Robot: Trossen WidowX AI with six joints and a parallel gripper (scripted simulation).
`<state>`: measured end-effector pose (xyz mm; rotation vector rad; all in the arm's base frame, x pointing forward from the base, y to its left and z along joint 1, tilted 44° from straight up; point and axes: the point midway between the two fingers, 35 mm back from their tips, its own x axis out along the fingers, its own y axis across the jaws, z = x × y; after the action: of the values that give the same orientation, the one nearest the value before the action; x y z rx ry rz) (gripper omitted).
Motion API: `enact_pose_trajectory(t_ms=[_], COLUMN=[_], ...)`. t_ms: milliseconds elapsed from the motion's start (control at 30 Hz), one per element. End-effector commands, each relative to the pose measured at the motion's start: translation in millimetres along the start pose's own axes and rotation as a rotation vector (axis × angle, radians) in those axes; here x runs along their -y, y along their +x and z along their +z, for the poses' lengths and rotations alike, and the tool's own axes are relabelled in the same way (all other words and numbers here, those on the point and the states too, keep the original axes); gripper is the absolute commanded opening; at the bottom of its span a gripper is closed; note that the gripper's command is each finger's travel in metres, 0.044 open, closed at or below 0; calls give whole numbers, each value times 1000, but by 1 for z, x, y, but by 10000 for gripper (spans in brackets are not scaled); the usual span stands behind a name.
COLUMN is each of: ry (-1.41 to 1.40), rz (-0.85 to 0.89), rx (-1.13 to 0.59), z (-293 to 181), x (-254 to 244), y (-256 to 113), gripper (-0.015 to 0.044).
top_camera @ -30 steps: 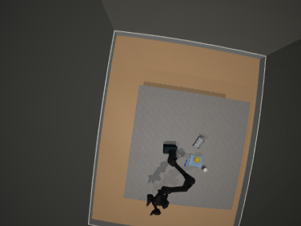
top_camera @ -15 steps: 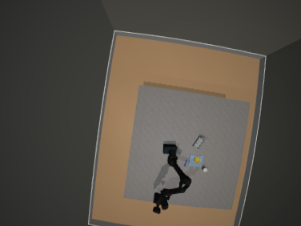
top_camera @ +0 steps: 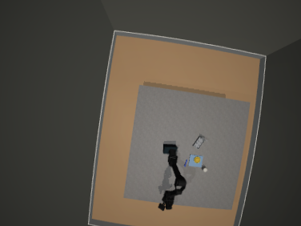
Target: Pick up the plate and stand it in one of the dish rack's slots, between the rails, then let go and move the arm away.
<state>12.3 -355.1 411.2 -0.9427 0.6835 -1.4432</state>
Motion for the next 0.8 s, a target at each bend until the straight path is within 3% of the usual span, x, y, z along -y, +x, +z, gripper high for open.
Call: enact_pose_trajectory(t_ms=[0, 500, 767], ry=[92, 276, 316], rz=[103, 518, 752], rx=[28, 106, 61], z=[24, 112, 158], x=[-30, -142, -214], y=[5, -22, -65], gripper=[400, 400, 400])
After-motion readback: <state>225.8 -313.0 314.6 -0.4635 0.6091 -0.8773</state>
